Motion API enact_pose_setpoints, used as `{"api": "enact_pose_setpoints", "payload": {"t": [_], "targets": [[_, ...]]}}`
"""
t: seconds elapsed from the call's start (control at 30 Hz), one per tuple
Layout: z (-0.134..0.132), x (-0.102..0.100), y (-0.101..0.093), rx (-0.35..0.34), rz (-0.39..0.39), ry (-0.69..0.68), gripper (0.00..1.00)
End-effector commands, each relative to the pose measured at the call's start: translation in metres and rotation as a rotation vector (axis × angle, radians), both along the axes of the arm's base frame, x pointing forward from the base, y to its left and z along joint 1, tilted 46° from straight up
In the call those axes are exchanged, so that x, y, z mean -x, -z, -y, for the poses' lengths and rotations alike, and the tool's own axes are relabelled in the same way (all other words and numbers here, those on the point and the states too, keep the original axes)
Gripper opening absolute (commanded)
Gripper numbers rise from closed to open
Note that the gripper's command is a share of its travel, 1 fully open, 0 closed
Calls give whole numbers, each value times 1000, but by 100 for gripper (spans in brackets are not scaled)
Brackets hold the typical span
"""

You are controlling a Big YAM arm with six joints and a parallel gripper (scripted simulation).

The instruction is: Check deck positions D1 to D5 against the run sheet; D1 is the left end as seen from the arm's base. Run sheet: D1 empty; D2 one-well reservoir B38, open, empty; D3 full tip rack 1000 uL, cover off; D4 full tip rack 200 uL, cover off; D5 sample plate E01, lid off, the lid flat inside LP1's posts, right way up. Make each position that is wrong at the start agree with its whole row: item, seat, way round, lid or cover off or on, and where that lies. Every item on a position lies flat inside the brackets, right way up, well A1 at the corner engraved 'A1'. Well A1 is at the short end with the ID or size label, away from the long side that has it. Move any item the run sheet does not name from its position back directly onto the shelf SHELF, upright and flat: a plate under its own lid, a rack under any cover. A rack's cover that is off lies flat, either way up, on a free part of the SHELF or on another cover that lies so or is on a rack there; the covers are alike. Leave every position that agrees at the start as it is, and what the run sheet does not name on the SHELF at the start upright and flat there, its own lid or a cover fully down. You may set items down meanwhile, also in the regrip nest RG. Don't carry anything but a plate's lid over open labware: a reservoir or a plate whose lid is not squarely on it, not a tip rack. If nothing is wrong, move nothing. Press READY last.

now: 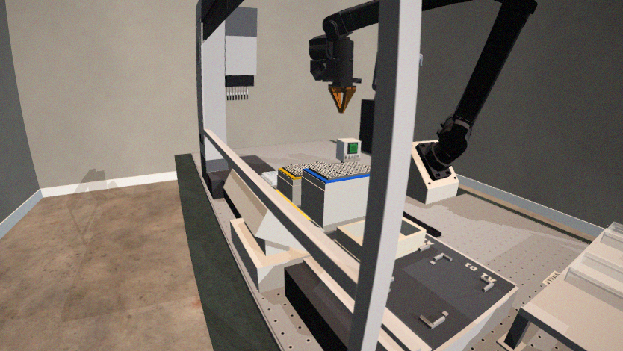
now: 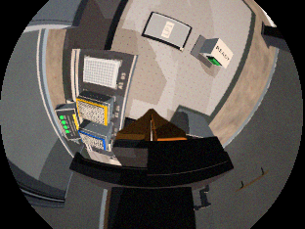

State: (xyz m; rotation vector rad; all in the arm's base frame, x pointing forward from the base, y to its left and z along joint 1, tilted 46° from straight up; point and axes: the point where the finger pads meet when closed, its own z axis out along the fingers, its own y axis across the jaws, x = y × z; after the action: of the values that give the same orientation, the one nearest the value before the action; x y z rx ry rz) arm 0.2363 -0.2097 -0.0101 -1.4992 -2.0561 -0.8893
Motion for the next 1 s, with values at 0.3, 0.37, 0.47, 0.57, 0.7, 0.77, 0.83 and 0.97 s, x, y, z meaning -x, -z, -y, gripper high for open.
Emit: {"api": "enact_pose_setpoints", "payload": {"t": [0.3, 0.37, 0.47, 0.57, 0.7, 0.77, 0.83, 0.97], "targets": [[25, -11, -2, 57, 32, 21, 0], [25, -11, -2, 57, 32, 21, 0], [25, -11, -2, 57, 32, 21, 0], [25, -11, -2, 57, 32, 21, 0], [25, -11, -2, 57, 32, 21, 0], [25, -11, -2, 57, 32, 21, 0], [25, -11, -2, 57, 32, 21, 0], [47, -11, 14, 61, -26, 87, 0]]}}
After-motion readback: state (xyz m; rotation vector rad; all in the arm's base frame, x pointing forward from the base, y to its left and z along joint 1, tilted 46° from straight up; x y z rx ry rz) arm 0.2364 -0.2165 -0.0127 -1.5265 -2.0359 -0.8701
